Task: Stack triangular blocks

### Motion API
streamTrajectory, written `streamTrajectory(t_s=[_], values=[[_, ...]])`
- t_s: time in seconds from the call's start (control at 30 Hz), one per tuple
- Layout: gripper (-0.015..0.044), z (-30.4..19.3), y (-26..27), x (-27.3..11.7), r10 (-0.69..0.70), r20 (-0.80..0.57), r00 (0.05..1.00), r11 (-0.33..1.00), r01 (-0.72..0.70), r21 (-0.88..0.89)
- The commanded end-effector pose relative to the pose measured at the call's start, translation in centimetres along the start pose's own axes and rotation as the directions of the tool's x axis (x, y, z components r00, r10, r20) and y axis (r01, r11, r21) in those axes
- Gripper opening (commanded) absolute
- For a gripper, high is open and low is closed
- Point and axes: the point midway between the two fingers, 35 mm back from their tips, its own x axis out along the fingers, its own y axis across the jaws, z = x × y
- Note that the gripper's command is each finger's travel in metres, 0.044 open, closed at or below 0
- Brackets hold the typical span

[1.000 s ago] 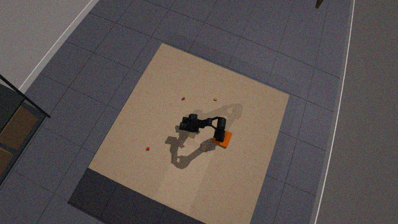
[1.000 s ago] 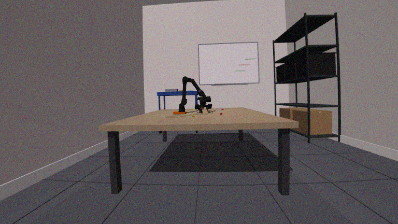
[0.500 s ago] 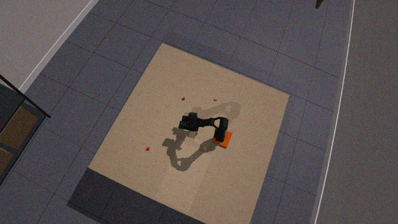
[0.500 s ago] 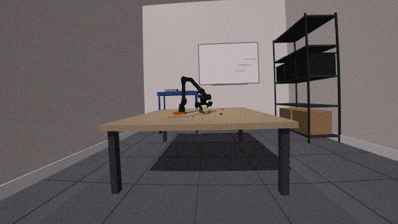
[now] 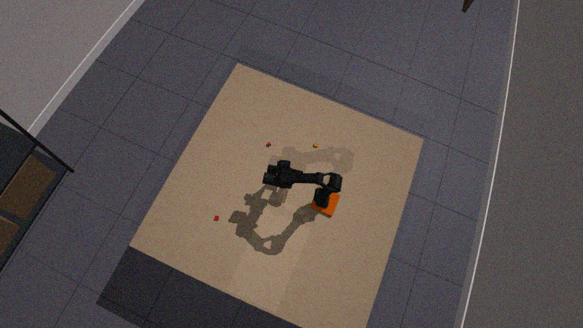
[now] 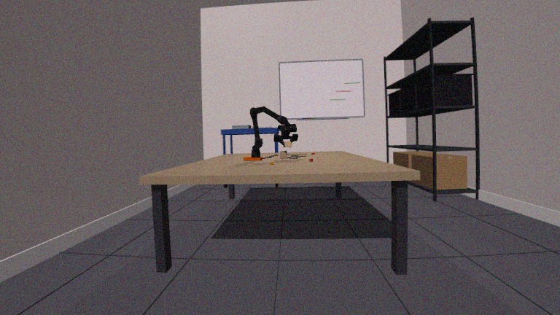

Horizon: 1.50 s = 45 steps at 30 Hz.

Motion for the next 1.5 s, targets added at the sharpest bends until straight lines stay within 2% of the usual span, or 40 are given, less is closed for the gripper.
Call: streamTrajectory(t_s=[0.0,0.1,0.33,0.67,1.07,1.47], values=[[0.0,0.5,-0.1,-0.5,0.002,-0.002,1.0,1.0,-0.002,-0.001],[0.0,0.2,0.0,-0.2,-0.001,-0.005,1.0,1.0,0.001,-0.02],[0.0,0.3,-0.2,0.1,-0.025,-0.056,0.998,0.973,0.011,-0.23],[0.0,0.3,-0.3,0.4,-0.054,-0.132,0.99,0.858,-0.022,-0.513],[0.0,0.5,-0.4,0.7,-0.08,-0.223,0.972,0.622,-0.126,-0.773],[0.0,0.6,-0.5,0.9,-0.096,-0.312,0.945,0.312,-0.269,-0.911]])
